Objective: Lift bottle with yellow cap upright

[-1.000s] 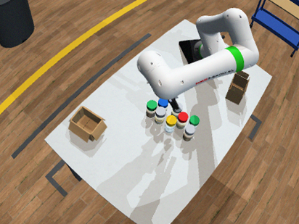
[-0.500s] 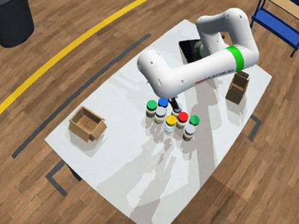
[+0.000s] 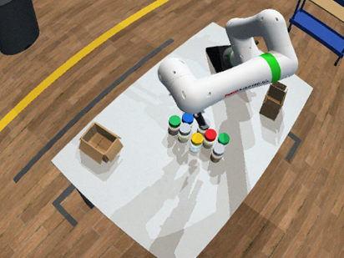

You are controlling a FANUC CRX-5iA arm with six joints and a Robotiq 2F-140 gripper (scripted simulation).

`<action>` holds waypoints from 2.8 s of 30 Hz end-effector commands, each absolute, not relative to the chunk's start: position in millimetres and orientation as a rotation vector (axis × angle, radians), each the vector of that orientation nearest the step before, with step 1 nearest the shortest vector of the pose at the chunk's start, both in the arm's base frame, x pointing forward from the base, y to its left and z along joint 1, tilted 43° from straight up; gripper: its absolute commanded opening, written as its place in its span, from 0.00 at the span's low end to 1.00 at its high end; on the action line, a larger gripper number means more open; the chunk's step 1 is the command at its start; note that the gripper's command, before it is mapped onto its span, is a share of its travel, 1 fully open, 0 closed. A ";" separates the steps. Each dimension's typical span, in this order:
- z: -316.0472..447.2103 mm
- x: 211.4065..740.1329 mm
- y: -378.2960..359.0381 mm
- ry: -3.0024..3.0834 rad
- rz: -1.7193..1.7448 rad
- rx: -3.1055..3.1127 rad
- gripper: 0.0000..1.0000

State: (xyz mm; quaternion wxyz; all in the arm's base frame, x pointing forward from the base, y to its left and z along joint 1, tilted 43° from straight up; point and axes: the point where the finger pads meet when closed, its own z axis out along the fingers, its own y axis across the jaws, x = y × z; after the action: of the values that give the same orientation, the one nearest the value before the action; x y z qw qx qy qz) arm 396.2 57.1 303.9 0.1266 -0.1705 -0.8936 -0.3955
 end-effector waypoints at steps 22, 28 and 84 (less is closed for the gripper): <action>288.2 451.9 9.0 -2.599 -1.148 -0.497 0.51; 278.5 485.2 -19.5 -2.599 -1.148 -0.497 0.51; 267.0 525.8 -54.4 -2.599 -1.148 -0.497 0.51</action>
State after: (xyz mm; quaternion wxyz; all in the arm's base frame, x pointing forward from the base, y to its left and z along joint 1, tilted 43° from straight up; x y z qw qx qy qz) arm 525.9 -53.7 266.3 0.1290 -0.1705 -0.8935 -0.3950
